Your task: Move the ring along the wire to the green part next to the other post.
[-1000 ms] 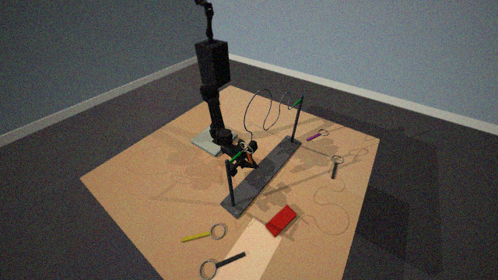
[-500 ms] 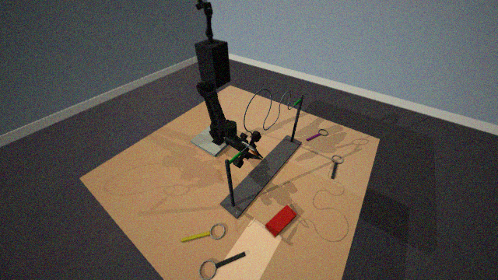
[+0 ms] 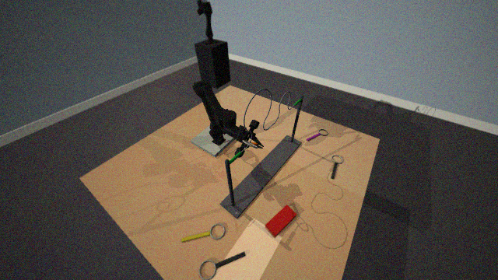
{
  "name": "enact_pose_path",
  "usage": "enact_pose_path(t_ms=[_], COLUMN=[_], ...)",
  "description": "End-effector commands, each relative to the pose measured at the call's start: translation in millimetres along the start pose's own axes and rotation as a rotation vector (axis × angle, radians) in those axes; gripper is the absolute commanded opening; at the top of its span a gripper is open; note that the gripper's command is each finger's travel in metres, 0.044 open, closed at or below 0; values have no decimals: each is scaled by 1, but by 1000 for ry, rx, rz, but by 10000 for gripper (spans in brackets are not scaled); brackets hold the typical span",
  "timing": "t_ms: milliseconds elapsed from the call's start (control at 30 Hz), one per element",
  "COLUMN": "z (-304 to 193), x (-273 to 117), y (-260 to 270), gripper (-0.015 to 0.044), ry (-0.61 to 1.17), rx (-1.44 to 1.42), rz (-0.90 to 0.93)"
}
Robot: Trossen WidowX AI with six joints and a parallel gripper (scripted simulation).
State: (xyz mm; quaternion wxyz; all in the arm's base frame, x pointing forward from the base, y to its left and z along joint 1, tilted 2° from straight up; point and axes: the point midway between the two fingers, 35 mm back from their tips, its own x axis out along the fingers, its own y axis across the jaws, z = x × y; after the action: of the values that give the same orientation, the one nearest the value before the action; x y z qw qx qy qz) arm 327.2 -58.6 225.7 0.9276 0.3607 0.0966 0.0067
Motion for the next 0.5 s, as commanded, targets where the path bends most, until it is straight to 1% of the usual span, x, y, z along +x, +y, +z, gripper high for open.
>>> enact_pose_path(t_ms=[0,467], z=[3,15], x=[-8,-36], y=[14,56], gripper=[-150,-150], ry=[37,235], rx=[57,313], rz=[25,121])
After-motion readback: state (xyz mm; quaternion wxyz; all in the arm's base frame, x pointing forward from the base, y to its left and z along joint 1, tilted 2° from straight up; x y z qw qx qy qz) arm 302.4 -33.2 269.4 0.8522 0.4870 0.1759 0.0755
